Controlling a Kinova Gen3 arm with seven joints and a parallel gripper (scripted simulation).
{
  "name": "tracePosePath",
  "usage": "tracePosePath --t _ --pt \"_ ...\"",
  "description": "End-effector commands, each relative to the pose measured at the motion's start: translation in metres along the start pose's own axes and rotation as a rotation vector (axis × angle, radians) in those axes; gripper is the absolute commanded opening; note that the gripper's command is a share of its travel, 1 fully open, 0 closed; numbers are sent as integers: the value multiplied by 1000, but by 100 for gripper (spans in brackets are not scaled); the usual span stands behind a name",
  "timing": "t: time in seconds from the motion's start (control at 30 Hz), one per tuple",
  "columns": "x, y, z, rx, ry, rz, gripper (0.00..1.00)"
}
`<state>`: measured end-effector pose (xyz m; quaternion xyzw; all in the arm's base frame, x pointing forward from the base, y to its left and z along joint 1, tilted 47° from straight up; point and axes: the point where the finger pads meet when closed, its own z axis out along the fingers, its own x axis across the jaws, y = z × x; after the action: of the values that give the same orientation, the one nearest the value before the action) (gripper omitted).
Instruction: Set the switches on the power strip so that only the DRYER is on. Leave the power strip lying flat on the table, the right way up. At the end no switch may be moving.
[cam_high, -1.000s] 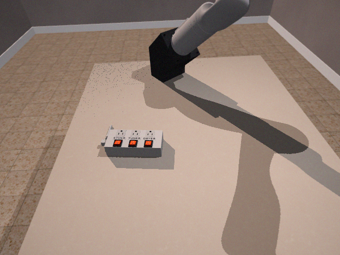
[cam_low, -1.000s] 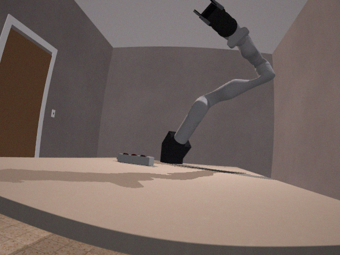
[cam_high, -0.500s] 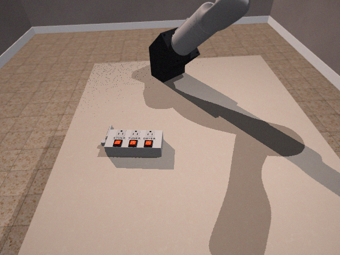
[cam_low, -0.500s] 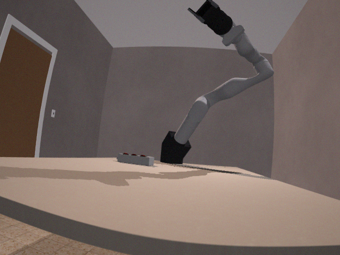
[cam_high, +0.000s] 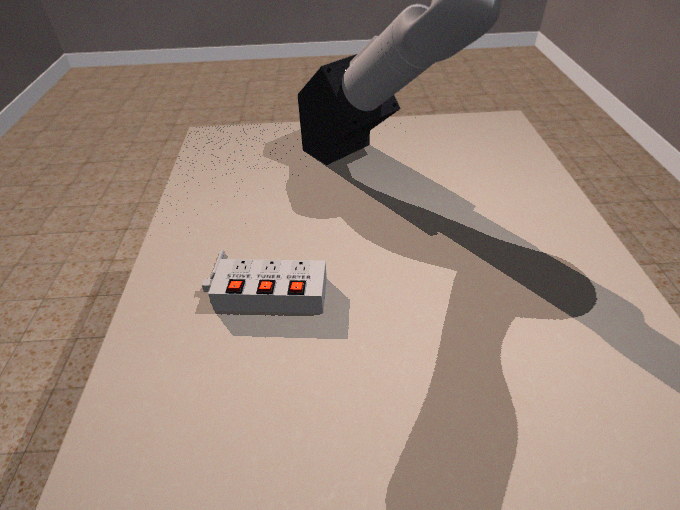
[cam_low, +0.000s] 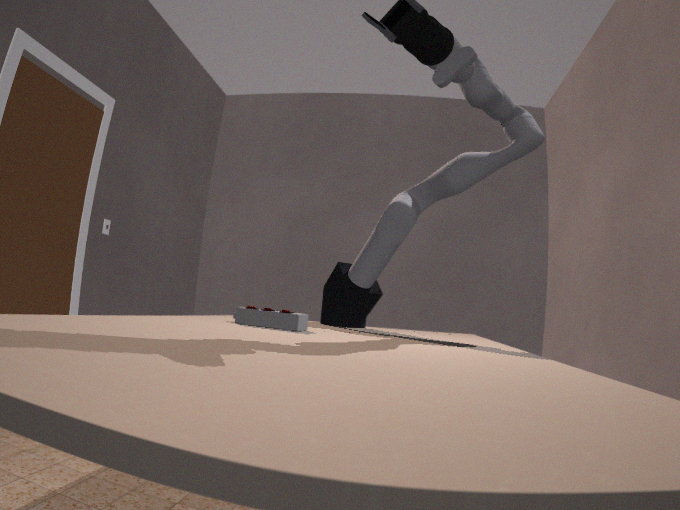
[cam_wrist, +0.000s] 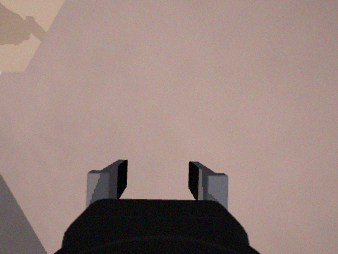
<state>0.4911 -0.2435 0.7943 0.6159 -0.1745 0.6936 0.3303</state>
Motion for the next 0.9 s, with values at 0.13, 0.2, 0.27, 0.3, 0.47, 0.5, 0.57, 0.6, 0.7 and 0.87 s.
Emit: tracePosePath --t 0.13,0.2,0.27,0.3,0.47,0.5,0.57,0.6,0.7,0.87 --pt "-7 10 5 7 -3 -31 100" --pt "-7 11 5 5 -4 -31 100" --pt "-7 10 5 6 -4 -31 100" --pt "-7 10 5 6 -4 -31 100" --pt "-14 20 10 8 -8 -50 100" --pt "-14 20 10 8 -8 -50 100" --pt "-13 17 9 10 -5 -53 100" --pt "-22 27 14 13 -14 -69 100" --pt "-22 27 15 13 -15 -70 100" --pt "-19 22 13 17 -10 -74 100"
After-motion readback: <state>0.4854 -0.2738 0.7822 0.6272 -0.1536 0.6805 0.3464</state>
